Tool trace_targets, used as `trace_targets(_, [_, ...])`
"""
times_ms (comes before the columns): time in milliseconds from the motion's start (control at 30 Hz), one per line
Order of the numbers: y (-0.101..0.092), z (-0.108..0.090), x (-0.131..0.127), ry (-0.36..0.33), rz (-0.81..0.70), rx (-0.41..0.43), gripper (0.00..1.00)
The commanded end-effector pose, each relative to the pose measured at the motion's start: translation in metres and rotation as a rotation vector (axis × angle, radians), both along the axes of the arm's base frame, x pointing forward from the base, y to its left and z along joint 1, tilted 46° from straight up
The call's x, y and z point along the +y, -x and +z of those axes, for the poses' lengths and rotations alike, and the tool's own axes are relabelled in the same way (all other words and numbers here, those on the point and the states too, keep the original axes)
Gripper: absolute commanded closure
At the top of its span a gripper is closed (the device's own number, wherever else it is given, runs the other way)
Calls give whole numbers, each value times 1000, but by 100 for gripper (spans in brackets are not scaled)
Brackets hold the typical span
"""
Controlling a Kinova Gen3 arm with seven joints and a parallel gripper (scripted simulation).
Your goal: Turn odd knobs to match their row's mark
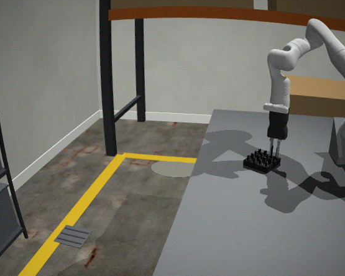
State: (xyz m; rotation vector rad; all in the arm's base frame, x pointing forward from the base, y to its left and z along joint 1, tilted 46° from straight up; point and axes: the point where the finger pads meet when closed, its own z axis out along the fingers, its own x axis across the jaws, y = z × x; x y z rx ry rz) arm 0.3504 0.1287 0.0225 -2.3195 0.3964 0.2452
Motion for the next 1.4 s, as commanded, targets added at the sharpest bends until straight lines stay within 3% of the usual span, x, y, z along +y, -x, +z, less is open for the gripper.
trace_targets(0, [0,0,-1,1,-1,-1,54])
trace_targets(1367, [0,-9,9,1,-1,-1,54])
